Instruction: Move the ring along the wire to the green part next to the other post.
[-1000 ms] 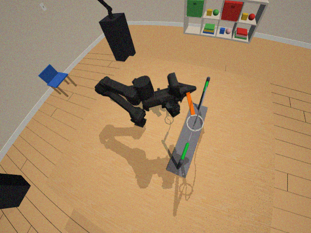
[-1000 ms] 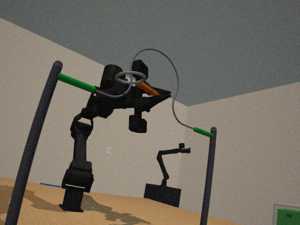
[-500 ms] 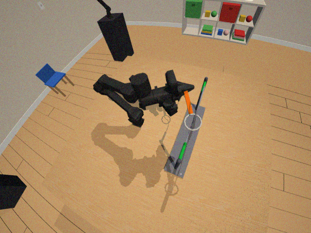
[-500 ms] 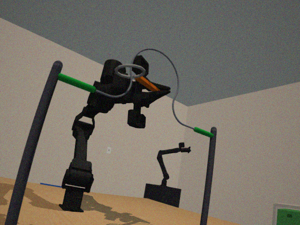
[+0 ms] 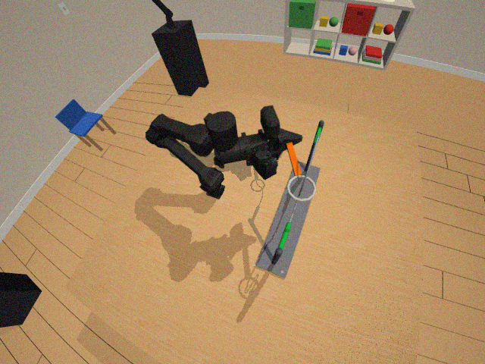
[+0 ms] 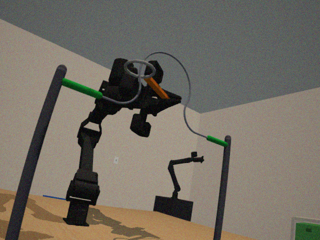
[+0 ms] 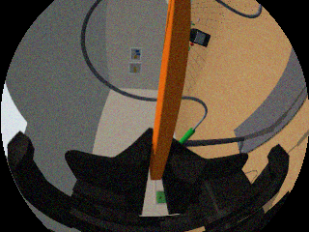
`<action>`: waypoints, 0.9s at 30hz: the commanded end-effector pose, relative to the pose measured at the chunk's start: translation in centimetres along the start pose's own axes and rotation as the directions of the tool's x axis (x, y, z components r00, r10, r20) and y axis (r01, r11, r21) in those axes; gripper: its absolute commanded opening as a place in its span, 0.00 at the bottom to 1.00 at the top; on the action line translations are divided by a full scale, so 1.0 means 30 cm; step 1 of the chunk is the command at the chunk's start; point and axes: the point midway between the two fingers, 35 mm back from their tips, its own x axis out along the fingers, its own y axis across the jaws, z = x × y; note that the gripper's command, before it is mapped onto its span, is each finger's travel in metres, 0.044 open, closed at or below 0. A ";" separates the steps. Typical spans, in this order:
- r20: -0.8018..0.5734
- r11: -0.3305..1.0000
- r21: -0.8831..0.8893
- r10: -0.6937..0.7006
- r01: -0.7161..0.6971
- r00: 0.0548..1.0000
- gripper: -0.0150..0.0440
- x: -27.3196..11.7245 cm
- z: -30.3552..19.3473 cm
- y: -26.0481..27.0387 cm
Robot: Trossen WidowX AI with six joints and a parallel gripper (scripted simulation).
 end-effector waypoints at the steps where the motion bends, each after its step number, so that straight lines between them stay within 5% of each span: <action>1: 0.002 0.998 -0.056 -0.038 0.038 0.999 0.00 0.001 0.001 -0.004; 27: 0.074 0.883 -0.367 -0.285 0.292 0.956 0.00 -0.005 0.015 -0.068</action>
